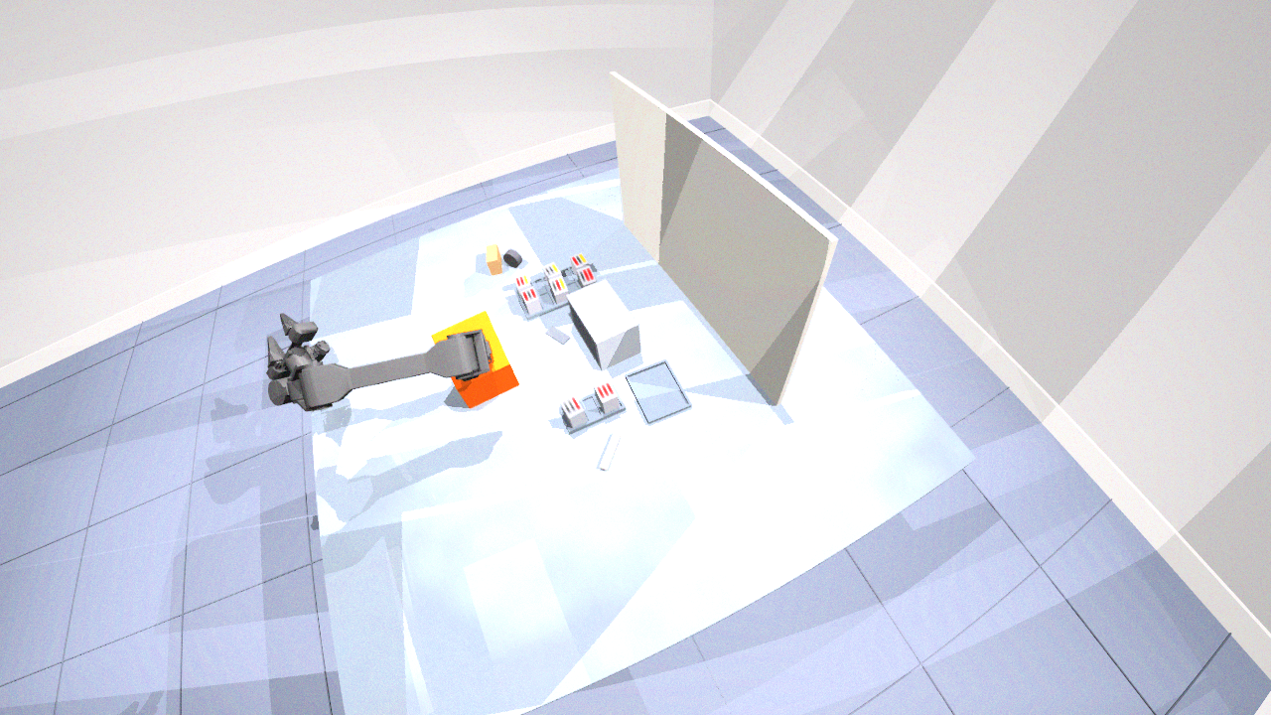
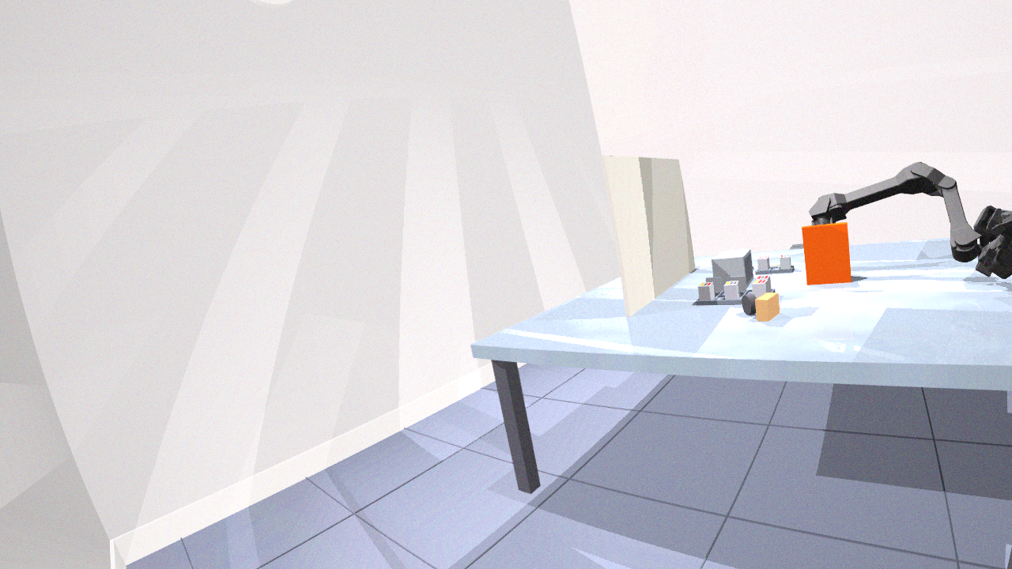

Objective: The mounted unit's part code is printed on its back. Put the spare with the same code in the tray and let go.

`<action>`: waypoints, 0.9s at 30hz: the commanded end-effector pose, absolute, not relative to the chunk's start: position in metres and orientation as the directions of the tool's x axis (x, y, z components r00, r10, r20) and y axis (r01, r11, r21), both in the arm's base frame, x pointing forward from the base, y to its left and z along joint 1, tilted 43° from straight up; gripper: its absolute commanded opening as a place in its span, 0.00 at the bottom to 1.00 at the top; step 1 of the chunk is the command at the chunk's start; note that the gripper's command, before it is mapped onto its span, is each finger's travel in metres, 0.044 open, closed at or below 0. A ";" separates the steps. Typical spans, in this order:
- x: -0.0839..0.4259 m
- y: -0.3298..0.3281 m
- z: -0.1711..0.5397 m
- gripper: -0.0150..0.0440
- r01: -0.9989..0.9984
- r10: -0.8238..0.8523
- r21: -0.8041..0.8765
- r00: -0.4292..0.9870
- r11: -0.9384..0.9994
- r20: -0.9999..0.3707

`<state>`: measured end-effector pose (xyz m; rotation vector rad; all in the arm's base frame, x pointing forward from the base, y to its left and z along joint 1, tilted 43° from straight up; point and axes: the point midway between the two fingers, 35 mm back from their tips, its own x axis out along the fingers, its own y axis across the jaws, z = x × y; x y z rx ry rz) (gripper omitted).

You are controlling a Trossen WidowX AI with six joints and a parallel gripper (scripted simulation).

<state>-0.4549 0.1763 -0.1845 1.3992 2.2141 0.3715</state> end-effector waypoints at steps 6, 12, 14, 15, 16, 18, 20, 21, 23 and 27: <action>-0.455 0.176 -0.184 1.00 0.765 0.899 0.473 -0.354 0.437 -0.259; -0.429 0.245 -0.185 1.00 0.699 0.916 0.601 -0.224 0.389 -0.332; -0.417 0.272 -0.182 1.00 0.654 0.922 0.661 -0.162 0.367 -0.351; -0.410 0.285 -0.180 1.00 0.630 0.923 0.689 -0.131 0.359 -0.361; -0.403 0.298 -0.178 1.00 0.604 0.924 0.715 -0.100 0.352 -0.370; -0.379 0.325 -0.178 1.00 0.525 0.921 0.779 -0.026 0.343 -0.388; -0.359 0.352 -0.173 1.00 0.459 0.911 0.819 0.045 0.345 -0.409; -0.349 0.364 -0.171 1.00 0.427 0.905 0.834 0.078 0.350 -0.419; -0.326 0.388 -0.166 1.00 0.364 0.887 0.857 0.143 0.365 -0.439; -0.283 0.425 -0.158 1.00 0.293 0.846 0.866 0.240 0.405 -0.476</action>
